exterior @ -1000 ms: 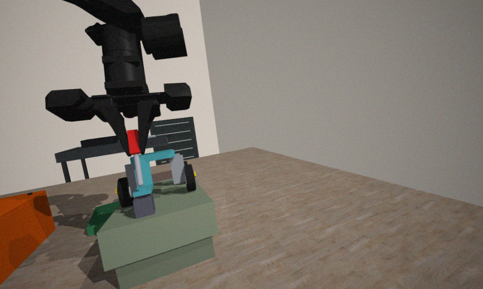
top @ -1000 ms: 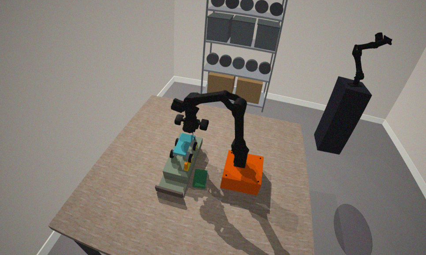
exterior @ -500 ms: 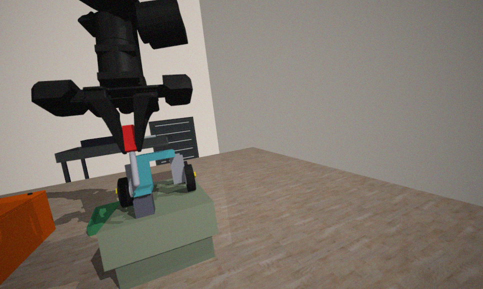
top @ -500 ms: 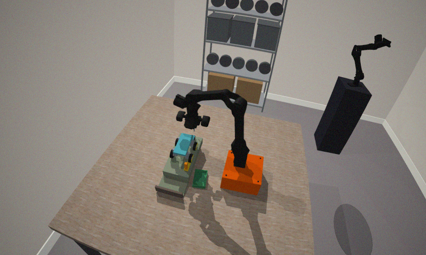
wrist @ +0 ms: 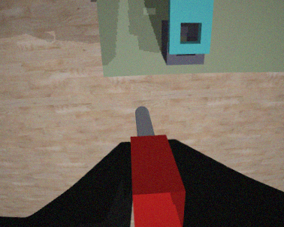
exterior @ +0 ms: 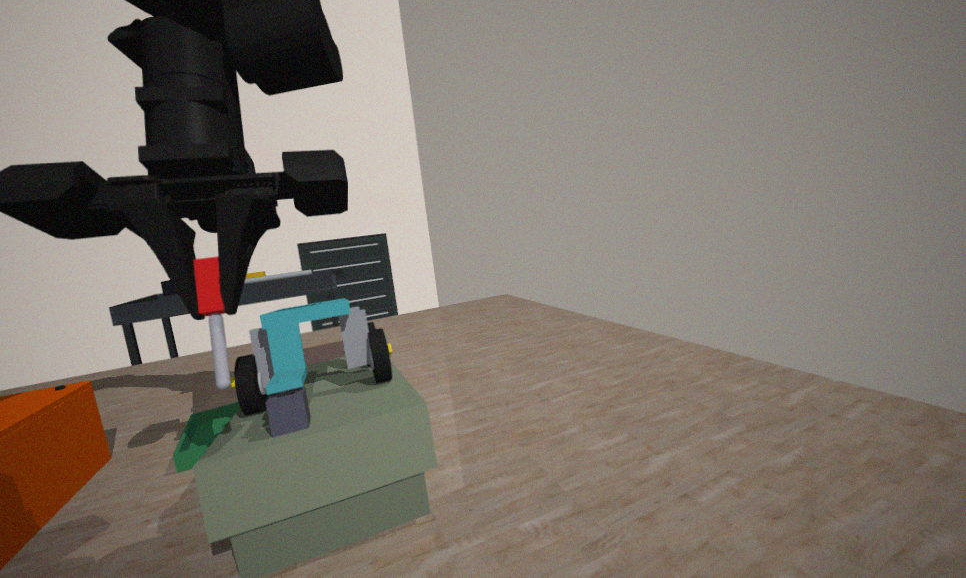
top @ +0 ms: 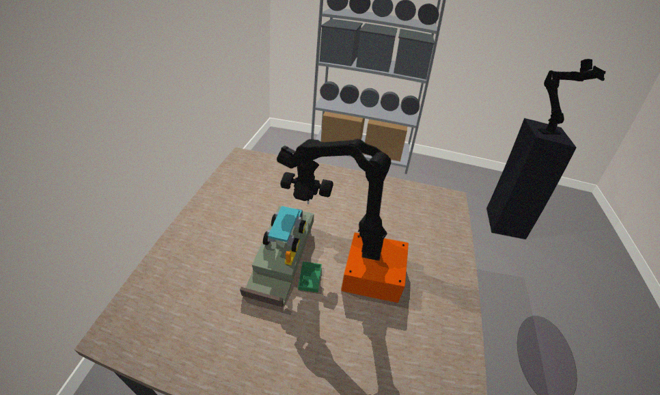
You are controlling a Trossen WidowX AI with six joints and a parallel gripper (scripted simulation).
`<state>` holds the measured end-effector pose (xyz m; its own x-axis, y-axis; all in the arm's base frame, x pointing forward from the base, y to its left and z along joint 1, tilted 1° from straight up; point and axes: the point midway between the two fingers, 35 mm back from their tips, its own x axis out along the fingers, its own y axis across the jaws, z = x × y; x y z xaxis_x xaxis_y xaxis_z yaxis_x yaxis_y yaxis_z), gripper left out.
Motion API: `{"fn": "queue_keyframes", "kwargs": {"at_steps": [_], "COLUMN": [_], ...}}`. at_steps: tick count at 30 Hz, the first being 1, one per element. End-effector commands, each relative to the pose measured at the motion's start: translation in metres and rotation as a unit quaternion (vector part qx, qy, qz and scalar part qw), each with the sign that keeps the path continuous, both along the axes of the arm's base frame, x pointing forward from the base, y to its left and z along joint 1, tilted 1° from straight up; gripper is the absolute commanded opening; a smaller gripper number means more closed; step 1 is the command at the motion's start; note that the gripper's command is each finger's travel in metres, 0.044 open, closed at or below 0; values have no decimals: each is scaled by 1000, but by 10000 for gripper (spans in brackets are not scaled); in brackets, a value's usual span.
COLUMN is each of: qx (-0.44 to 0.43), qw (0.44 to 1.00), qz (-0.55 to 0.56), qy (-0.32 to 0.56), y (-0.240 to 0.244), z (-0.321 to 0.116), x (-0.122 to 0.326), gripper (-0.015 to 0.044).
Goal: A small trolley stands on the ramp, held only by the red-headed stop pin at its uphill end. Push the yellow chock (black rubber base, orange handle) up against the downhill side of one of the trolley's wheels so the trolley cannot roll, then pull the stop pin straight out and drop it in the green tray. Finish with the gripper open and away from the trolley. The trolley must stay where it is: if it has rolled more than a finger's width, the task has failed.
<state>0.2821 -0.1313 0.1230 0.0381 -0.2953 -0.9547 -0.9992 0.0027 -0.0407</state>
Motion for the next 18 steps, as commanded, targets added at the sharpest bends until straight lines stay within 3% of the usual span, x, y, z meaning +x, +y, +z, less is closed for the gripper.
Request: {"fn": "queue_keyframes", "kwargs": {"at_steps": [1, 18], "qx": [1, 1], "qw": [1000, 1000], "qz": [2, 2], "qy": [-1, 1], "y": [0, 3], "z": [-1, -4], "x": [-12, -56], "gripper": [0, 0]}}
